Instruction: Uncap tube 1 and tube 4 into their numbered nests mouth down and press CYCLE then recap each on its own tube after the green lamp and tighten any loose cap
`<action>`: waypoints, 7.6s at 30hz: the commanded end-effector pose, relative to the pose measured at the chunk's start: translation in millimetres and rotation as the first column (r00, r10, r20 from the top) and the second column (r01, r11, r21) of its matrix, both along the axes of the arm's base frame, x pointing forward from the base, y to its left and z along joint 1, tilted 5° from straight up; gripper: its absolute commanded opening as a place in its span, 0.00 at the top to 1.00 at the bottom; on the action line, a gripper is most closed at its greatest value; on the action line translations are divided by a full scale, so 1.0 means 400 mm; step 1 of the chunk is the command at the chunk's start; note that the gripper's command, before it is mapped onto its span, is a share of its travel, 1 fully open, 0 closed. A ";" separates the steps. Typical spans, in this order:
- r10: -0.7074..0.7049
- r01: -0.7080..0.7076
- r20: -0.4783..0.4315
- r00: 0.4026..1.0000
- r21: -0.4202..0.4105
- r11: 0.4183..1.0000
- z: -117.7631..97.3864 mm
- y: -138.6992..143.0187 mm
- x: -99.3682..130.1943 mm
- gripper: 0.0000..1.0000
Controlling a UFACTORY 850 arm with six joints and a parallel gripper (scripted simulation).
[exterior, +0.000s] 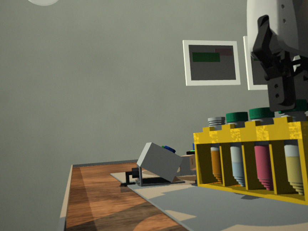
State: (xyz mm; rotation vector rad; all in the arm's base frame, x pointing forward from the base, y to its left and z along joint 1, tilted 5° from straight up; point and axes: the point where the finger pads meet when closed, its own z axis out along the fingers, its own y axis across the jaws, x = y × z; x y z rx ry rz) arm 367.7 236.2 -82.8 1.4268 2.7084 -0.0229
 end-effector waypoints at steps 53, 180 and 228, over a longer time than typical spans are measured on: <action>-0.236 0.236 0.007 0.972 0.002 0.972 0.000 0.001 0.002 1.00; -0.804 0.803 0.022 0.594 0.059 0.594 -0.004 0.001 0.003 1.00; 0.155 -0.156 -0.017 0.988 -0.021 0.988 -0.003 0.000 0.002 0.54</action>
